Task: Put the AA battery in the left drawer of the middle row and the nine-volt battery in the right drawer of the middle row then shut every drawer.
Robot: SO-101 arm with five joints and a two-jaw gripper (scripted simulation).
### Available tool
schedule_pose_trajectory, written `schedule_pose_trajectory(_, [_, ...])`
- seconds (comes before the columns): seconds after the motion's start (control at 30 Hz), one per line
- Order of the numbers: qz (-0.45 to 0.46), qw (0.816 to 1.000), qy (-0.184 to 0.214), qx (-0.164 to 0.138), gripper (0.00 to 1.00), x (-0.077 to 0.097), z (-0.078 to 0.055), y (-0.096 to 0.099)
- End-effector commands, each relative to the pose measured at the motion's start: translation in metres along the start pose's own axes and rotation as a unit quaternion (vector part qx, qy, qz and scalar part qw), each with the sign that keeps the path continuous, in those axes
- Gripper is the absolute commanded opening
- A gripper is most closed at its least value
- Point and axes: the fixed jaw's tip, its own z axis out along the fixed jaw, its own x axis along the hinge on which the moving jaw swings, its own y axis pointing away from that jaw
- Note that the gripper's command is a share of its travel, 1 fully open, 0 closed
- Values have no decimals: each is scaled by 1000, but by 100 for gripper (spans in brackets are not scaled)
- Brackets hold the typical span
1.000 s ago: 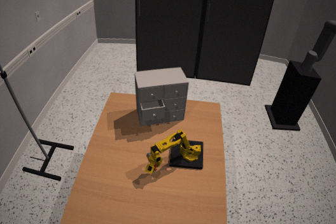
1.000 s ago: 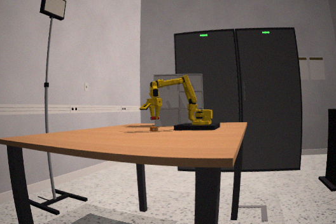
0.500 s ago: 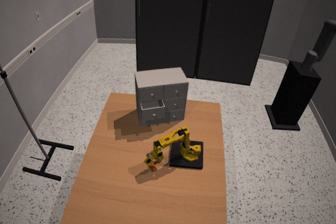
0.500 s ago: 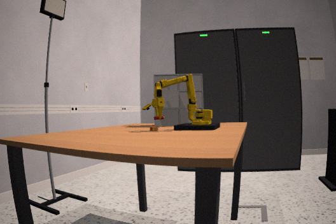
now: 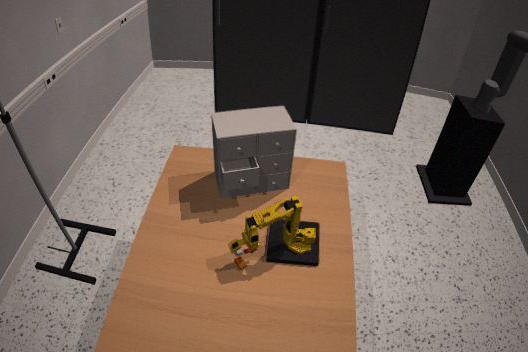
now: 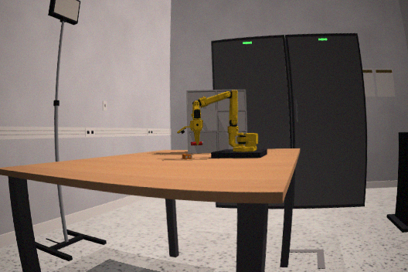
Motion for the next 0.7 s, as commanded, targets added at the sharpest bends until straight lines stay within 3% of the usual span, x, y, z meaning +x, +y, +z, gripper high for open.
schedule_pose_trajectory(0.0, [8, 1000, -5, -1, 0, 1, -1, -1])
schedule_pose_trajectory(0.47, [8, 1000, -5, -1, 0, 1, -1, -1])
schedule_pose_trajectory(0.67, [86, 996, -4, -1, 0, 11, -1, -28])
